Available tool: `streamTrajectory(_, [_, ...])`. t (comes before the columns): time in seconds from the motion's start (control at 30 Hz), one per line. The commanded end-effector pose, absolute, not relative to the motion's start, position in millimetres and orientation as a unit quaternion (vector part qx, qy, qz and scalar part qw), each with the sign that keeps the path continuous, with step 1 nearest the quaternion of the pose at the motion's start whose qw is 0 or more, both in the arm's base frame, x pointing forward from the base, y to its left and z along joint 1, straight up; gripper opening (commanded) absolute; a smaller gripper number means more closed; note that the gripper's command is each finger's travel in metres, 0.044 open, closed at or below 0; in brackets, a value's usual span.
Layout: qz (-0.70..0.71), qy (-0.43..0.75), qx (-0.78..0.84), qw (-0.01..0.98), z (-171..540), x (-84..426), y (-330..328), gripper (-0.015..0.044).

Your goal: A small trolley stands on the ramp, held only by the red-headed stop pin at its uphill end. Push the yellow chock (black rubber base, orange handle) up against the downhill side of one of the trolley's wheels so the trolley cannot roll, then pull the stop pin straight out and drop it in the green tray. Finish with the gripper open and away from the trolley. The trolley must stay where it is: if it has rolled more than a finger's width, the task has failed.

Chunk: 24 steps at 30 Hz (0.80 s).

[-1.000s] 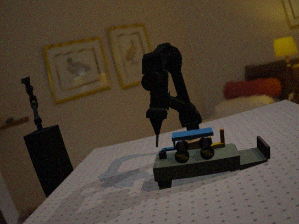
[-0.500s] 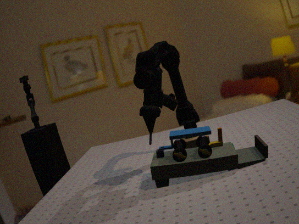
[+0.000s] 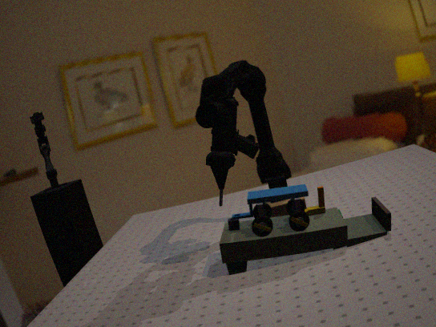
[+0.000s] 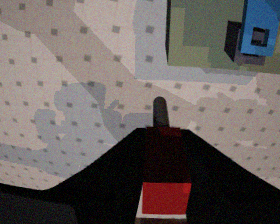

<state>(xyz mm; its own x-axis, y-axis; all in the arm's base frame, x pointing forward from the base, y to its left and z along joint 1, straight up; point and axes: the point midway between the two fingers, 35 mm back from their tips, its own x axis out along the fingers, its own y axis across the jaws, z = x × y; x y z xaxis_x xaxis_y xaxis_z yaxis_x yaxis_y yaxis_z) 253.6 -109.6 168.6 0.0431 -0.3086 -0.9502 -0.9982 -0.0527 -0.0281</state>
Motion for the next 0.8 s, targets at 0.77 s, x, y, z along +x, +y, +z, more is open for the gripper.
streamTrajectory(0.77, [0.421, 0.549, -0.591, 0.414, 155, 230, -51, 0.0])
